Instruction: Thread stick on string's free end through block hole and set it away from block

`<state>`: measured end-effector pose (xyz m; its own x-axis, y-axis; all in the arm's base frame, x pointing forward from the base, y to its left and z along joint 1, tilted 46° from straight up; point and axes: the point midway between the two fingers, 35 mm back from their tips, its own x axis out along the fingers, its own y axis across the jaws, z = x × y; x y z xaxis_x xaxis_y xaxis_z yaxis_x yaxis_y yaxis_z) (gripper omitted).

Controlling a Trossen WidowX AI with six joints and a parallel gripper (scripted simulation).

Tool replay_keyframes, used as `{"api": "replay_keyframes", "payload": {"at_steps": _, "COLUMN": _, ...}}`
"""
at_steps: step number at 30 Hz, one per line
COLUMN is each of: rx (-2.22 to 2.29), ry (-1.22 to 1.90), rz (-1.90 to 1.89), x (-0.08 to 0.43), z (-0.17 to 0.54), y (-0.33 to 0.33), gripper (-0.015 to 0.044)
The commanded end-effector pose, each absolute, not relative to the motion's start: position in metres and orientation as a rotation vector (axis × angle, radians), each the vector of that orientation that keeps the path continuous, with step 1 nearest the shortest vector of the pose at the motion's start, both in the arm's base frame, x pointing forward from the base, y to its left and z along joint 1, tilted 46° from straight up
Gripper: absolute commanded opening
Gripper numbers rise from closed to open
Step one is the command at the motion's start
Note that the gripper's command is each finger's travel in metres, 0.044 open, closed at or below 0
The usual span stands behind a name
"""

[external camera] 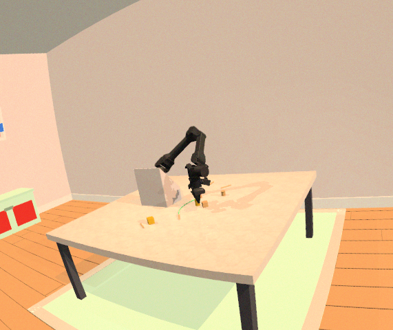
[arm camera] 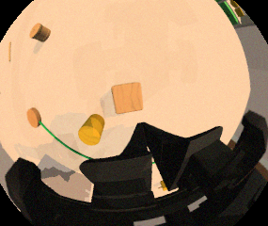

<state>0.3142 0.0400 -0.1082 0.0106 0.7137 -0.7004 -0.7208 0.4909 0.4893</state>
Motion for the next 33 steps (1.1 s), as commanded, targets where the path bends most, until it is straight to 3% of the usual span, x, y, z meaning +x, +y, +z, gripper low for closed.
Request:
{"api": "replay_keyframes", "payload": {"at_steps": 1, "rx": 0.010, "ry": 1.101, "rz": 1.128, "x": 0.308, "z": -0.115, "y": 0.048, "gripper": 0.0000}}
{"api": "replay_keyframes", "payload": {"at_steps": 33, "rx": 0.012, "ry": 1.101, "rz": 1.129, "x": 0.288, "z": -0.107, "y": 0.069, "gripper": 0.0000}}
